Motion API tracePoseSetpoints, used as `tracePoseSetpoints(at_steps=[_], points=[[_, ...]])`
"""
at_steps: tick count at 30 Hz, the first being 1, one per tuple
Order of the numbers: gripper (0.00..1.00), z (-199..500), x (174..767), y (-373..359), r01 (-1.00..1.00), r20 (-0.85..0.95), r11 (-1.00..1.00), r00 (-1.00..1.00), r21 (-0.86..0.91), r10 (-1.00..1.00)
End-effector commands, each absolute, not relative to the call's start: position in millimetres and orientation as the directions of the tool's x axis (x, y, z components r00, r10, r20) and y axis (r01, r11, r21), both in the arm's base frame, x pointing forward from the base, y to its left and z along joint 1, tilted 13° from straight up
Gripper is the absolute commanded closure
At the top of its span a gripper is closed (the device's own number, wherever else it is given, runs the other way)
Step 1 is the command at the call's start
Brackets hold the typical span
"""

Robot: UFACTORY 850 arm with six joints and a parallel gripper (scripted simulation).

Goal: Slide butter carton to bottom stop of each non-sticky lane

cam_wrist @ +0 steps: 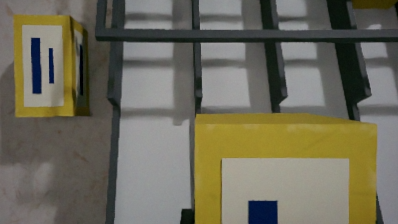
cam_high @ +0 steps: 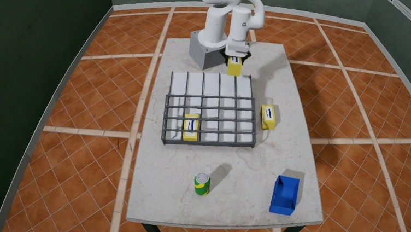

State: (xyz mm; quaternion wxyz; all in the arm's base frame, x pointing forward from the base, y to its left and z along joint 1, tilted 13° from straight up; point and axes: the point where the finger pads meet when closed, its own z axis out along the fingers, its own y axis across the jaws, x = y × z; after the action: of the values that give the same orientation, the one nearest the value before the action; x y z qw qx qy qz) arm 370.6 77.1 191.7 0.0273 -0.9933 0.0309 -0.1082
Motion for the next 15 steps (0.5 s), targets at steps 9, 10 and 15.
tracePoseSetpoints(at_steps=[9,10,15], points=[[1.0,193,396,-37,-0.038,0.194,-0.993,0.979,-0.116,-0.06],[1.0,193,396,-37,-0.038,0.194,-0.993,0.979,-0.116,-0.06],[1.0,194,395,-37,-0.038,0.195,-0.993,0.979,-0.116,-0.06]])
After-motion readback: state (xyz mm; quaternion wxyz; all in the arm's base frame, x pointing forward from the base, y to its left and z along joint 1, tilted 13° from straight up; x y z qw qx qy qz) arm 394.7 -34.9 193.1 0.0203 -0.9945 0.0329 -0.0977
